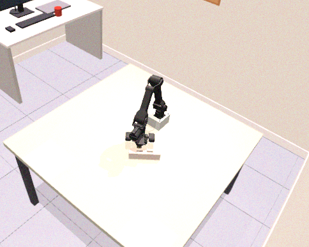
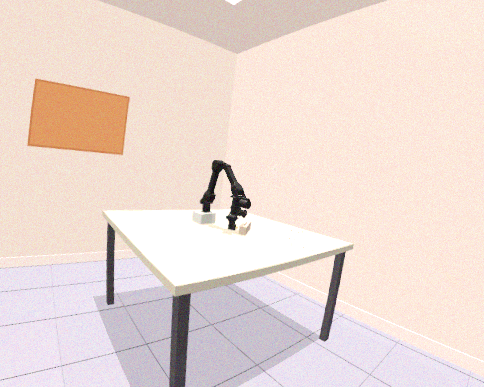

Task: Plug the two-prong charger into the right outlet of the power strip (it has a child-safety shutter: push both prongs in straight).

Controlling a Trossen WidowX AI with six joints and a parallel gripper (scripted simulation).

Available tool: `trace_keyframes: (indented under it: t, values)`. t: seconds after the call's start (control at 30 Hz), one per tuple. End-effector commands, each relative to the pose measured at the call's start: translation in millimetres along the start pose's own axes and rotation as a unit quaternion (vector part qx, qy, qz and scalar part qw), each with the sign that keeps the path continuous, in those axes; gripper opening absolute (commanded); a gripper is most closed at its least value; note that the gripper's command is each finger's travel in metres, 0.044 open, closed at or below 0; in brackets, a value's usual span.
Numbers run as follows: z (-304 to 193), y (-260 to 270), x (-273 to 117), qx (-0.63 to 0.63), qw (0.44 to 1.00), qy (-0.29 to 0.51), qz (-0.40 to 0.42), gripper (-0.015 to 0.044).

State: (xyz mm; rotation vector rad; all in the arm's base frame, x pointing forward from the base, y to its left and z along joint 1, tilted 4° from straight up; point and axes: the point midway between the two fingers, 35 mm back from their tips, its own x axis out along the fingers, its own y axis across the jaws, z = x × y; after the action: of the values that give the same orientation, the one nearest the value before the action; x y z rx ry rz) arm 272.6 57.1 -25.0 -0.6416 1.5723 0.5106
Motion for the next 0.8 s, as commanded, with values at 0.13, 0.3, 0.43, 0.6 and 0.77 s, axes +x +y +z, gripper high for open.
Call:
trace_keyframes:
  t: [0.13, 0.3, 0.43, 0.6, 0.77]
  values:
    - [10.9, 1.2, -0.4, -0.004, 1.0, -0.001, -0.001, 0.0]
    - [11.6, 1.0, -0.4, -0.005, 1.0, -0.001, -0.001, 0.0]
    - [11.6, 0.9, -0.6, -0.005, 1.0, -0.001, -0.001, 0.0]
    - [12.4, 0.9, -0.6, -0.005, 1.0, -0.001, -0.001, 0.0]
    - [13.9, 1.1, -0.7, -0.005, 1.0, -0.001, -0.001, 0.0]
